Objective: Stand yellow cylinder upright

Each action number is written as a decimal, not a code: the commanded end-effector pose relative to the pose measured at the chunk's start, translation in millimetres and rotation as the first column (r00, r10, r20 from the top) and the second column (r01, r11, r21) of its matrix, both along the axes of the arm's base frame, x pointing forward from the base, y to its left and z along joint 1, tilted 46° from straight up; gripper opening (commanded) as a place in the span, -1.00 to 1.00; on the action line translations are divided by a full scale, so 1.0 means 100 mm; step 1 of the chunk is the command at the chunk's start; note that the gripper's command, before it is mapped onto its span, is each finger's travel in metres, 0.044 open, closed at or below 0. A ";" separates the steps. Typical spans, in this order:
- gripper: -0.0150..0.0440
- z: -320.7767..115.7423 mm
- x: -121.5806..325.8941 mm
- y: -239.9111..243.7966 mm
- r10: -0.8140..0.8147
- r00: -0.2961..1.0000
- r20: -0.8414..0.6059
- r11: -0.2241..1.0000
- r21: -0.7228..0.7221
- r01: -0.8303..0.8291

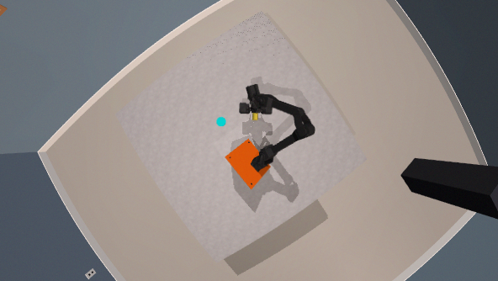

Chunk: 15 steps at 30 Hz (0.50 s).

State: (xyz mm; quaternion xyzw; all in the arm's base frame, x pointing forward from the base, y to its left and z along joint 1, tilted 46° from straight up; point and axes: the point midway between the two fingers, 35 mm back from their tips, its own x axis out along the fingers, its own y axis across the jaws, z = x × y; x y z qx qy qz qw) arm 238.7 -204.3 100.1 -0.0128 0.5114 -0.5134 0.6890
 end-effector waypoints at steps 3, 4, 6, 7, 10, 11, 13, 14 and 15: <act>0.29 -0.06 -0.02 -0.04 0.009 1.000 -0.002 1.000 0.001 -0.009; 0.20 -0.06 -0.02 -0.04 0.009 1.000 -0.002 1.000 0.001 -0.009; 0.02 -0.06 -0.02 -0.04 0.009 1.000 -0.002 1.000 0.001 -0.009; -0.07 -0.06 -0.02 -0.04 0.009 1.000 -0.002 1.000 0.001 -0.009; -0.14 -0.06 -0.02 -0.04 0.009 1.000 -0.002 1.000 0.001 -0.009; -0.14 -0.06 -0.02 -0.04 0.009 1.000 -0.002 1.000 0.001 -0.009; -0.14 -0.05 -0.01 -0.02 0.008 1.000 -0.001 1.000 0.002 -0.008; -0.14 -0.03 0.00 0.00 0.008 1.000 -0.001 1.000 0.003 -0.008; -0.14 -0.01 0.01 0.02 0.008 1.000 -0.001 1.000 0.004 -0.008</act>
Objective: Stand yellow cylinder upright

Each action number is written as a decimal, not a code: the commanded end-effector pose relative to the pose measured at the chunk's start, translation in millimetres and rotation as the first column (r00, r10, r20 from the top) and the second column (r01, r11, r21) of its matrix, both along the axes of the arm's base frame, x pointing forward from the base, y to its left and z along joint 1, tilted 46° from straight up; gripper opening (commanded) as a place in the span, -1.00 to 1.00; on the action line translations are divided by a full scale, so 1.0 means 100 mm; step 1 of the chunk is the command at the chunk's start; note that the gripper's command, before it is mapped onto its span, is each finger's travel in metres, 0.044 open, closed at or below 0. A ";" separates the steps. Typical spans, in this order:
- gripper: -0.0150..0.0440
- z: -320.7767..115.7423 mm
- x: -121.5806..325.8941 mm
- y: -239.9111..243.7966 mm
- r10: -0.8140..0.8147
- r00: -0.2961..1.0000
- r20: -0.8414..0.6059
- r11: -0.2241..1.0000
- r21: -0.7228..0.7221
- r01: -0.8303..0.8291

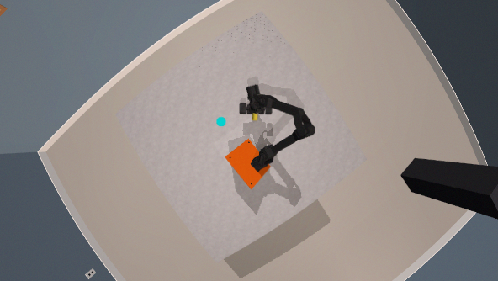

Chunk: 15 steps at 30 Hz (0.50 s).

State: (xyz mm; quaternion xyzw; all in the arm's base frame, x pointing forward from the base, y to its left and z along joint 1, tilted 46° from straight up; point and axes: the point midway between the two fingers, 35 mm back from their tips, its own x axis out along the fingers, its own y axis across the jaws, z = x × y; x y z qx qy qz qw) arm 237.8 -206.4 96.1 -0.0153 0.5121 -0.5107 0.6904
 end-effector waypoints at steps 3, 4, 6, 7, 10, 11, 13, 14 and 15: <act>-0.14 0.09 0.04 0.11 0.000 1.000 0.002 1.000 0.008 0.000; -0.14 0.11 0.04 0.13 0.000 1.000 0.002 1.000 0.009 0.000; -0.14 0.14 0.06 0.18 0.000 1.000 0.002 1.000 0.011 0.000; -0.14 0.16 0.06 0.20 0.000 1.000 0.002 1.000 0.012 0.000; -0.14 0.23 0.07 0.27 0.000 1.000 0.002 1.000 0.014 0.000; -0.14 0.25 0.08 0.30 0.000 1.000 0.002 1.000 0.014 0.000; -0.14 0.29 0.08 0.34 -0.001 1.000 0.002 1.000 0.015 0.001; -0.14 0.31 0.09 0.36 -0.001 1.000 0.002 1.000 0.015 0.001; -0.14 0.33 0.09 0.39 -0.001 1.000 0.002 1.000 0.016 0.001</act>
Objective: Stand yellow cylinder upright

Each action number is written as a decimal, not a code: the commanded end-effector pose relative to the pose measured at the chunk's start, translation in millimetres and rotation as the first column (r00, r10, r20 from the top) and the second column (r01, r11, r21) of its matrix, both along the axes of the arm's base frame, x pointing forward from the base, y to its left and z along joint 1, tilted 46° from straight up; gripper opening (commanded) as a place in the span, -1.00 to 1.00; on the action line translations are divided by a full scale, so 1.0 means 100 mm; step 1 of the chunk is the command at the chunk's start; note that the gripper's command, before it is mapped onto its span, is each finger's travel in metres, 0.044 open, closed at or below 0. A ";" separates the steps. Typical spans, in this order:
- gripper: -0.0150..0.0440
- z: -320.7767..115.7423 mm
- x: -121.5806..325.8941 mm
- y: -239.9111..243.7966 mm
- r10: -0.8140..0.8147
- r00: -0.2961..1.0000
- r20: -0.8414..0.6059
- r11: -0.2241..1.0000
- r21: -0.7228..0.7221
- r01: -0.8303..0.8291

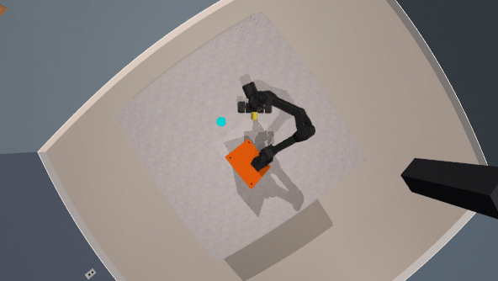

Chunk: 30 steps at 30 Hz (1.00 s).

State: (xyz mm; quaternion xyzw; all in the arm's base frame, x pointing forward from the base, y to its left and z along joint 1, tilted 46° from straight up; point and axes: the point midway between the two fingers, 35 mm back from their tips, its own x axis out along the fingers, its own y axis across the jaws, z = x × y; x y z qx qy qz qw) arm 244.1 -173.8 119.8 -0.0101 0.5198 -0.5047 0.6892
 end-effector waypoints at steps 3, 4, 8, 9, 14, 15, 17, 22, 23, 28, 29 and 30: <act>-0.14 0.16 0.03 0.13 -0.002 1.000 0.009 1.000 -0.005 0.002; -0.14 0.18 0.03 0.15 -0.002 1.000 0.008 1.000 -0.005 0.002; -0.14 0.27 0.02 0.24 -0.002 1.000 0.008 1.000 -0.007 0.002; -0.14 0.30 0.02 0.27 -0.002 1.000 0.008 1.000 -0.007 0.002; -0.14 0.41 0.00 0.38 -0.001 1.000 0.007 1.000 -0.010 0.001; -0.14 0.44 0.00 0.40 -0.001 1.000 0.007 1.000 -0.011 0.001; -0.14 0.48 -0.01 0.44 -0.001 1.000 0.007 1.000 -0.013 0.001; -0.14 0.49 0.00 0.46 0.011 1.000 -0.005 1.000 -0.012 -0.011; -0.14 0.48 0.02 0.47 0.026 0.999 -0.020 1.000 -0.010 -0.026; -0.14 0.41 0.13 0.55 0.116 0.988 -0.106 0.993 0.008 -0.116; -0.14 0.40 0.15 0.57 0.134 0.983 -0.123 0.991 0.013 -0.133; -0.14 0.39 0.17 0.59 0.152 0.978 -0.140 0.988 0.017 -0.151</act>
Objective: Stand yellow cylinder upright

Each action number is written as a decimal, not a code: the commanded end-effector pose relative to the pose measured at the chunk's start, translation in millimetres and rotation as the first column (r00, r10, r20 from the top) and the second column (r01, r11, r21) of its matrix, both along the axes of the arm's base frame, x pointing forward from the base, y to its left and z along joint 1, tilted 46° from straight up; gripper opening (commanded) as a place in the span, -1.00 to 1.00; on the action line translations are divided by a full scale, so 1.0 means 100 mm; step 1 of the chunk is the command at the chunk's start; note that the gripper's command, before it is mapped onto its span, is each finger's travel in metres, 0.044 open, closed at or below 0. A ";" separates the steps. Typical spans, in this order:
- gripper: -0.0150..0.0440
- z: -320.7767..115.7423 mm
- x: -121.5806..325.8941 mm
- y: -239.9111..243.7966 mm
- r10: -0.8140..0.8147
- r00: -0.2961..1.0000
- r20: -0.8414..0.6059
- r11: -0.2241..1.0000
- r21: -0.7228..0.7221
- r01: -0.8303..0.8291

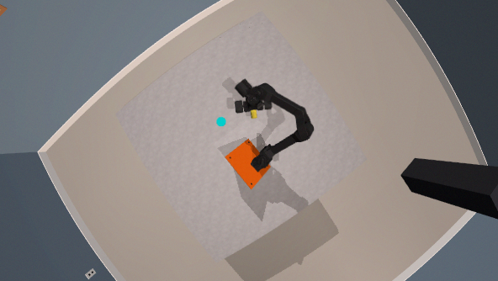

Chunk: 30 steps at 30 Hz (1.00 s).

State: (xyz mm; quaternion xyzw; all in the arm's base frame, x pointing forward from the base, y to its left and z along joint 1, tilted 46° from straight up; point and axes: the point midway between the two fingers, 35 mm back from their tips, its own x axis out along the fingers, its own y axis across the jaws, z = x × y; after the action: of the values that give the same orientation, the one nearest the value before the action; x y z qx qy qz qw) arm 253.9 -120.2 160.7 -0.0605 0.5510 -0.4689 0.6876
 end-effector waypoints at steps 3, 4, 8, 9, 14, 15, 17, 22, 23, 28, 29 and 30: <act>-0.14 -0.06 0.14 0.10 0.106 0.990 -0.097 0.994 0.019 -0.105; -0.14 -0.08 0.16 0.12 0.124 0.986 -0.114 0.992 0.023 -0.122; -0.14 -0.14 0.24 0.19 0.195 0.964 -0.181 0.981 0.042 -0.191; -0.14 -0.15 0.26 0.21 0.213 0.957 -0.198 0.977 0.047 -0.208; -0.14 -0.23 0.35 0.31 0.299 0.913 -0.277 0.954 0.077 -0.289; -0.14 -0.25 0.37 0.33 0.316 0.903 -0.293 0.949 0.084 -0.305; -0.14 -0.28 0.40 0.37 0.349 0.880 -0.323 0.937 0.098 -0.335; -0.14 -0.37 0.49 0.47 0.428 0.814 -0.394 0.903 0.137 -0.408; -0.14 -0.39 0.50 0.50 0.443 0.799 -0.408 0.895 0.146 -0.422; -0.14 -0.48 0.58 0.60 0.513 0.717 -0.471 0.853 0.191 -0.485; -0.14 -0.50 0.59 0.63 0.527 0.700 -0.483 0.844 0.200 -0.497; -0.14 -0.52 0.61 0.65 0.539 0.682 -0.494 0.835 0.210 -0.509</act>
State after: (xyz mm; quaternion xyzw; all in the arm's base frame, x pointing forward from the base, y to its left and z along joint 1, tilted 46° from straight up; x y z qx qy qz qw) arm 308.6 -63.1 113.4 -0.3026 0.6847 -0.2290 0.6223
